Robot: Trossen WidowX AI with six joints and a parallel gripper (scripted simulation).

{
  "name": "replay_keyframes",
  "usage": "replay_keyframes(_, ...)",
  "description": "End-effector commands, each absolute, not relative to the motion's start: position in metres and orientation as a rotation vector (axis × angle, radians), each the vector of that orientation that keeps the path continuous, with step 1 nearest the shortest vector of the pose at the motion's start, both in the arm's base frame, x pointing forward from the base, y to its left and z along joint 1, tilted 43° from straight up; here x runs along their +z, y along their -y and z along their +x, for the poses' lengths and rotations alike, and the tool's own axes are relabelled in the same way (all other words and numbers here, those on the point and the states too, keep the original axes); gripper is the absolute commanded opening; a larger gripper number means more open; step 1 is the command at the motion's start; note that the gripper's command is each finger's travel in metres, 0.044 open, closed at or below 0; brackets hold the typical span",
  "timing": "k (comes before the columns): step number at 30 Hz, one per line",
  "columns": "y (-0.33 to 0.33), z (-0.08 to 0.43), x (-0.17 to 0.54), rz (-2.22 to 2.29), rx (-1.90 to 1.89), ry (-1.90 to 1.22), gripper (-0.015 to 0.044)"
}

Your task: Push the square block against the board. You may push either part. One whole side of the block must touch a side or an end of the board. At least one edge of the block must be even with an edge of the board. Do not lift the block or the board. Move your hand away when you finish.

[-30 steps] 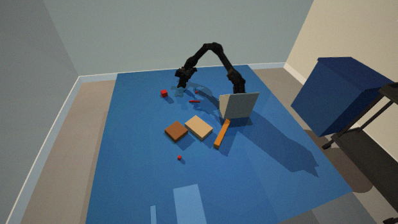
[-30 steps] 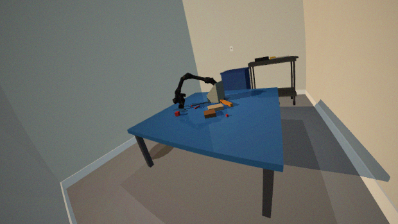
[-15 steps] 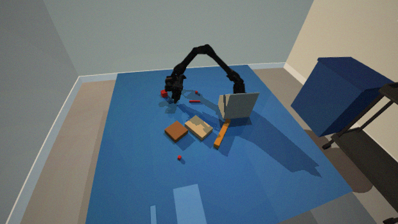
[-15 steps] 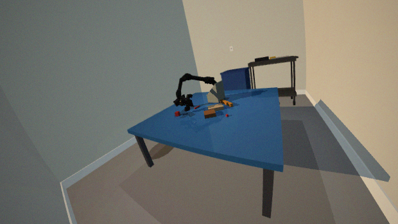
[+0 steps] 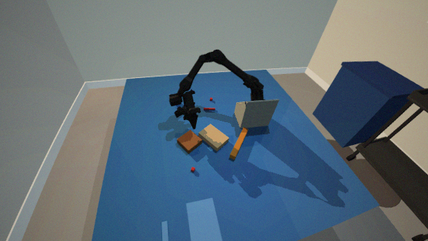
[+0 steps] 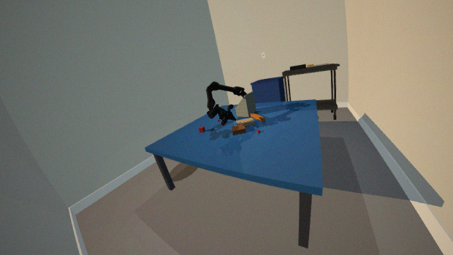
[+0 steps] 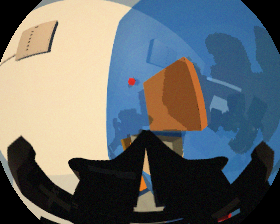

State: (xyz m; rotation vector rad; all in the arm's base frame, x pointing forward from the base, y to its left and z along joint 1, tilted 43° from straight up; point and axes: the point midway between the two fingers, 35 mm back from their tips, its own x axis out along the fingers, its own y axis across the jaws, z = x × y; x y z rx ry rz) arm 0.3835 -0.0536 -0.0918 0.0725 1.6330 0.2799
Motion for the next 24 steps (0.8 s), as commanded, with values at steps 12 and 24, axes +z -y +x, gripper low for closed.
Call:
replay_keyframes(12, -0.038, 0.332, -0.168, -0.336, 0.183, -1.862, 0.0000)
replay_keyframes(24, -0.084, 0.280, -0.211, -0.758, 0.064, -1.854, 0.0000)
